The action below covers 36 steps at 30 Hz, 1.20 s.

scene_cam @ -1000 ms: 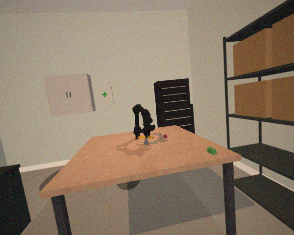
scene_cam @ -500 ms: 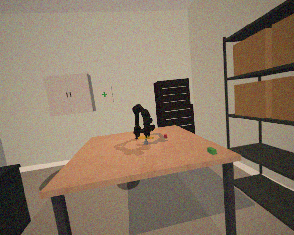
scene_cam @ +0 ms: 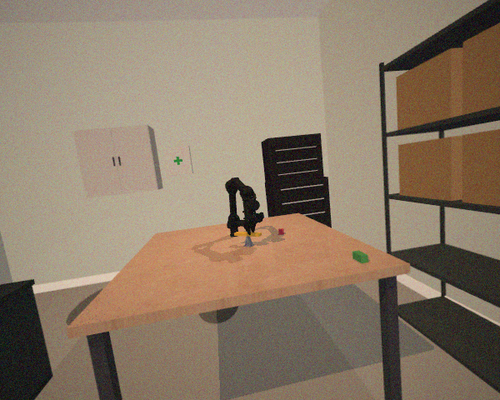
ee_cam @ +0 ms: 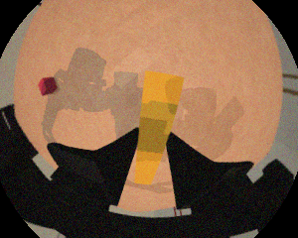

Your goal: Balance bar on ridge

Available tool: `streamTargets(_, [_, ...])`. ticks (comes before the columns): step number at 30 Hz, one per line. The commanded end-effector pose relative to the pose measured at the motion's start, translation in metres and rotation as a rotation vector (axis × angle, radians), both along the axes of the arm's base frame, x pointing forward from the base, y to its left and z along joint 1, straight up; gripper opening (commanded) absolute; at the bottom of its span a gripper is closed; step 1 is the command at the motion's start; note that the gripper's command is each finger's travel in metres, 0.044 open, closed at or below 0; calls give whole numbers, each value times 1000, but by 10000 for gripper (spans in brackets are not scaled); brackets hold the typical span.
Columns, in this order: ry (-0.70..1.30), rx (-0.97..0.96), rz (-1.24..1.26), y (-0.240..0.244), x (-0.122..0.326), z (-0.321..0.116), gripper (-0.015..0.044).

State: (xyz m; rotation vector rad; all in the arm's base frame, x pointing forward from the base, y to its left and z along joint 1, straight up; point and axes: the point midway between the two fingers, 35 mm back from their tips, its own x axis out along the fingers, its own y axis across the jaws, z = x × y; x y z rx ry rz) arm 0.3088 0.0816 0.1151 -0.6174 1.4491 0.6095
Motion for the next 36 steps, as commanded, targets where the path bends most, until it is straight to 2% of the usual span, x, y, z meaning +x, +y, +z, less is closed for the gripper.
streamTargets(1, [6, -1, -3, 0, -1, -3, 0])
streamTargets(36, [6, -1, -3, 0, -1, -2, 0])
